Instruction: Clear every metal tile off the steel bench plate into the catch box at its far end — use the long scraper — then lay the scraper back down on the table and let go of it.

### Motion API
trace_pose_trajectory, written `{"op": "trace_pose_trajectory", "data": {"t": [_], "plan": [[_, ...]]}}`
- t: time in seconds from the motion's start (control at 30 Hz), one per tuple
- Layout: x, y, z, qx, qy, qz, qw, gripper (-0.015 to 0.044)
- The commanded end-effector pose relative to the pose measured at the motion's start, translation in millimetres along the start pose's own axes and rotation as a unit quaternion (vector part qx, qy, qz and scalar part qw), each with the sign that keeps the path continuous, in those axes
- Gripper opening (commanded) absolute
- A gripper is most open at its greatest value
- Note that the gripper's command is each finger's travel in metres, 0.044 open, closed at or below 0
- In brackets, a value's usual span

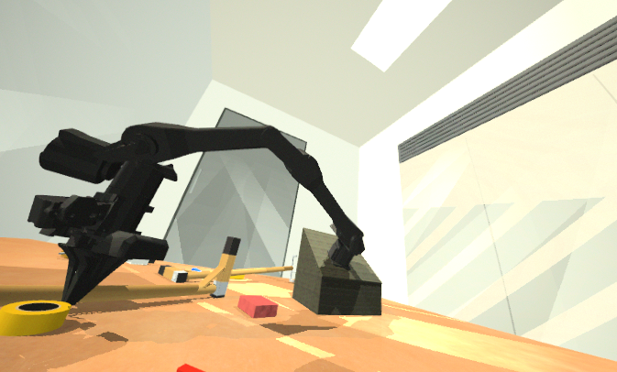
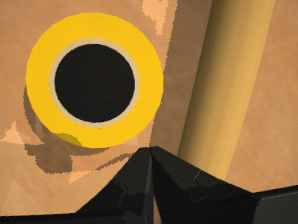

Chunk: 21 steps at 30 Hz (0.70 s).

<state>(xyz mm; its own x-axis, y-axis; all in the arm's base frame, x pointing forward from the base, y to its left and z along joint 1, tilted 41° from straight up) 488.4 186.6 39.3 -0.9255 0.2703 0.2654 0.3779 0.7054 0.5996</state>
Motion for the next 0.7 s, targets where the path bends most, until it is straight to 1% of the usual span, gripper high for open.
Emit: {"op": "trace_pose_trajectory", "data": {"t": [0.0, 0.67], "plan": [[-6, -5, 2, 0.000, 0.000, 0.000, 1.000, 0.0000], [-23, -14, 2, -0.001, -0.001, -0.005, 1.000, 0.0000]]}}
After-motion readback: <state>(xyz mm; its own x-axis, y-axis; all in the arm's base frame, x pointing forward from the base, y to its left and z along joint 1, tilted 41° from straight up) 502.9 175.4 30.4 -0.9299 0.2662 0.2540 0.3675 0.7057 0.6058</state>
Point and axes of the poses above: the point midway between the two fingers, 35 mm back from their tips, its own z axis out along the fingers, its own x axis across the jaws, y = z × x, the point moved 2 cm from there along -z, back along the fingers, and after that the axes turned 10 degrees about -z, right-handed, at the moved point
